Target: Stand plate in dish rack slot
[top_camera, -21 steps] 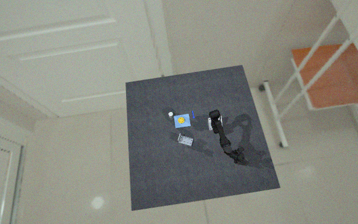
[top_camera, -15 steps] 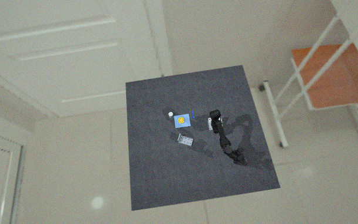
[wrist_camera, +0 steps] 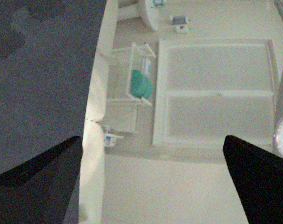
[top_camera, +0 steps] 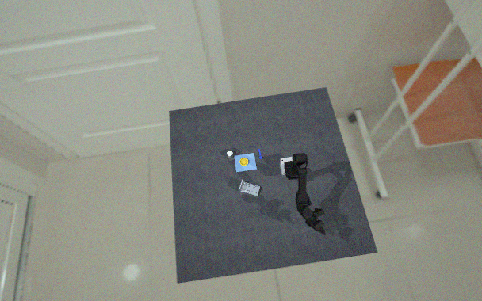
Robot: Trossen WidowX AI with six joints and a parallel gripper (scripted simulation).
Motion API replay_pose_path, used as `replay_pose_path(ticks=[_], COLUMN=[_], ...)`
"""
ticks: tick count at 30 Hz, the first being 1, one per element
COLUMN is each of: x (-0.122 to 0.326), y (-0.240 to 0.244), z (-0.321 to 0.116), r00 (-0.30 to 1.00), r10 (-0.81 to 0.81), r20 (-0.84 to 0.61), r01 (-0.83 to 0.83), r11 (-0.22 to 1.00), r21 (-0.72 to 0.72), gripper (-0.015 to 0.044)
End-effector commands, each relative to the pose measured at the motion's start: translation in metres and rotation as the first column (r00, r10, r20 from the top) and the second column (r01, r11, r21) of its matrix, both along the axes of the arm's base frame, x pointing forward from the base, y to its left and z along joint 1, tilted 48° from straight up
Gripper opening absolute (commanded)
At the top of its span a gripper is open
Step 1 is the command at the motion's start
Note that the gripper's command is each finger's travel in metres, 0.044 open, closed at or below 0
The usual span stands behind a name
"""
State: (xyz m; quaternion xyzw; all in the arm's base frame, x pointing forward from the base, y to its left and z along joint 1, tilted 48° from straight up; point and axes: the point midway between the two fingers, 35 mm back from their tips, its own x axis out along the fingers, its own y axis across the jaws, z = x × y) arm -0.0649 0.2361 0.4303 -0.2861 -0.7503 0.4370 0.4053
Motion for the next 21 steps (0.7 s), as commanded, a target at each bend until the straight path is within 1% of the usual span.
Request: replay_pose_path(ticks=[1, 10, 21], x=[0.022, 0.077, 0.156], y=[0.023, 0.059, 0.083], z=[-0.007, -0.030, -0.065], r00=[0.997, 0.968, 0.881], r10=[-0.074, -0.237, -0.448], r20=[-0.028, -0.078, -0.153], r01=[0.071, 0.206, 0.317], r11=[0.993, 0.936, 0.798], r21=[-0.093, -0.285, -0.512], gripper=[0.0400, 0.0400, 0.0400])
